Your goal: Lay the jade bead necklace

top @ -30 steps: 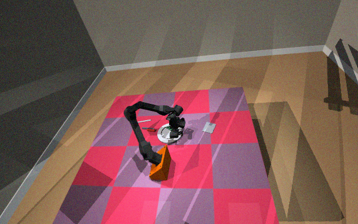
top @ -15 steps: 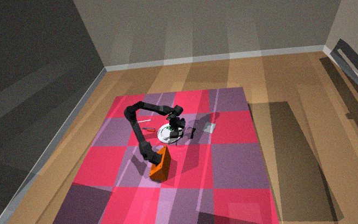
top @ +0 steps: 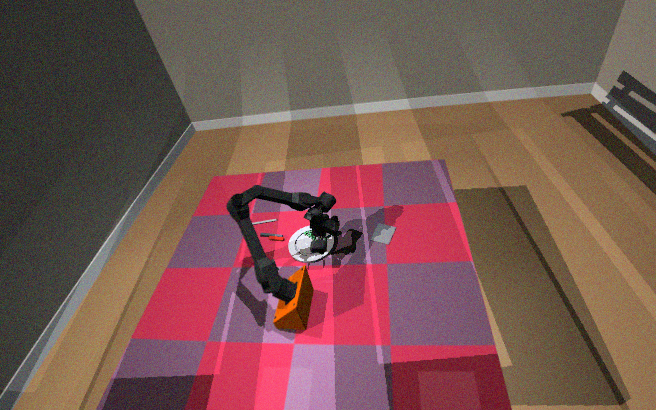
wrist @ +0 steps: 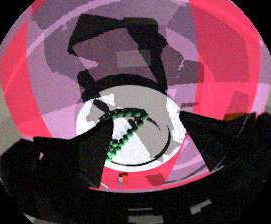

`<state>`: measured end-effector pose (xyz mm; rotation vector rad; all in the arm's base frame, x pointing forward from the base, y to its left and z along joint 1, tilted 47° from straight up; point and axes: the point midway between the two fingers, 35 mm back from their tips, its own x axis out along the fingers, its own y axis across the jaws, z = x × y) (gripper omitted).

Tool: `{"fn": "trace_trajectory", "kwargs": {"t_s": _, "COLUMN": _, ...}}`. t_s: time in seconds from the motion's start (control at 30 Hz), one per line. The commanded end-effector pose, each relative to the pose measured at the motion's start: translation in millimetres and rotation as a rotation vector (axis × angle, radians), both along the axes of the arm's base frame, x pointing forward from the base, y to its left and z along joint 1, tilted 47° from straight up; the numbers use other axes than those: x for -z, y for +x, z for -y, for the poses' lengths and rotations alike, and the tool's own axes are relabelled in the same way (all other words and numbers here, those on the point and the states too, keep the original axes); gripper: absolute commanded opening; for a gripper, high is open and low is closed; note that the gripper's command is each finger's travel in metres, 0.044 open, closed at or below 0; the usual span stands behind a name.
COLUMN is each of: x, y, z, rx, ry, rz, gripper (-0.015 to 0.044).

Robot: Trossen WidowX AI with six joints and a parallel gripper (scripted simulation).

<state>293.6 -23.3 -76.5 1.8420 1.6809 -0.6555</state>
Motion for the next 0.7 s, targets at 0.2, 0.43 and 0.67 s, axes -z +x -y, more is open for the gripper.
{"fn": "trace_trajectory", "kwargs": {"t_s": 0.2, "x": -0.3, "y": 0.1, "z": 1.1, "rx": -0.001, "ry": -0.003, "rz": 0.002, "gripper": 0.044}}
{"fn": "trace_trajectory", "kwargs": {"t_s": 0.43, "x": -0.3, "y": 0.1, "z": 1.1, "rx": -0.001, "ry": -0.003, "rz": 0.002, "gripper": 0.044}}
{"fn": "trace_trajectory", "kwargs": {"t_s": 0.67, "x": -1.0, "y": 0.3, "z": 1.5, "rx": -0.045, "ry": -0.009, "rz": 0.048, "gripper": 0.0387}}
